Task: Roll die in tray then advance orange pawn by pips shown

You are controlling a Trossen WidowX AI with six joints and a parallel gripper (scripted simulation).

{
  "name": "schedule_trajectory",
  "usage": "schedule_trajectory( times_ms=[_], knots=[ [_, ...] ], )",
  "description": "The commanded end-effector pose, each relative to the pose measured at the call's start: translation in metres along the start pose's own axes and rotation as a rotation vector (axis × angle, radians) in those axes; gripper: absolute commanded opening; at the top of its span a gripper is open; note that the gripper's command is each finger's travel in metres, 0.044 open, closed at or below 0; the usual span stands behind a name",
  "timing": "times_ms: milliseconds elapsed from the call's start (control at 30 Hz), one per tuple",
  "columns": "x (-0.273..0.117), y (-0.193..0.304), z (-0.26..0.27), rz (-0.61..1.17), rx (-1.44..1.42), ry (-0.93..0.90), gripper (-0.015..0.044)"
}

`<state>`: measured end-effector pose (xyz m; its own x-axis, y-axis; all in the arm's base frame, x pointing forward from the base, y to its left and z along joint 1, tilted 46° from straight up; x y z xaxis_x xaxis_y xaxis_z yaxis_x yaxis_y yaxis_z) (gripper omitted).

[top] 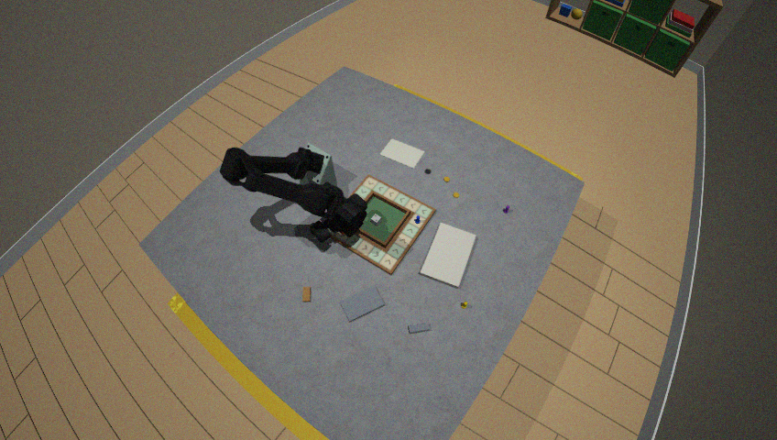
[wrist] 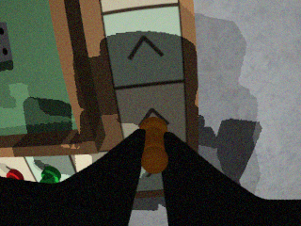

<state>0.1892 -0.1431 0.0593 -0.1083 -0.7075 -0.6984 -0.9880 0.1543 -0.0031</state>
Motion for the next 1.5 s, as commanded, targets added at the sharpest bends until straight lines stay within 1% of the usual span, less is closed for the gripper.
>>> schedule_trajectory(
  times_ms=[0, 400, 433, 733, 767, 867, 967, 1133, 1300, 1467],
  knots=[
    [0.004, 0.000, 0.000, 0.002, -0.009, 0.003, 0.0000],
    [0.020, 0.000, 0.000, 0.002, -0.009, 0.004, 0.0000],
    [0.015, -0.001, -0.001, -0.003, 0.002, 0.007, 0.0026],
    [0.013, -0.001, -0.001, -0.003, 0.002, 0.006, 0.0262],
    [0.007, -0.002, -0.001, -0.003, 0.001, 0.004, 0.0289],
    [-0.026, -0.002, 0.000, 0.001, -0.007, 0.000, 0.0368],
    [-0.035, -0.001, -0.001, 0.002, -0.009, 0.001, 0.0440],
    [-0.042, -0.002, 0.007, -0.002, -0.019, -0.009, 0.0440],
    [-0.071, 0.003, 0.053, -0.009, -0.091, -0.052, 0.0440],
    [-0.099, 0.023, 0.093, 0.001, -0.157, -0.042, 0.0440]
  ],
)
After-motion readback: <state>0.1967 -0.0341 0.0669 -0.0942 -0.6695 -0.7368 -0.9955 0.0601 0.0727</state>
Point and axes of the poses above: the point midway between the two fingers, 35 mm back from their tips, its own x axis out along the fingers, its own z axis across the jaws, y = z × x, the point moved 2 cm from there along -x, back along the fingers, and after that the axes turned 12 degrees about -x, right-handed, at the moved point
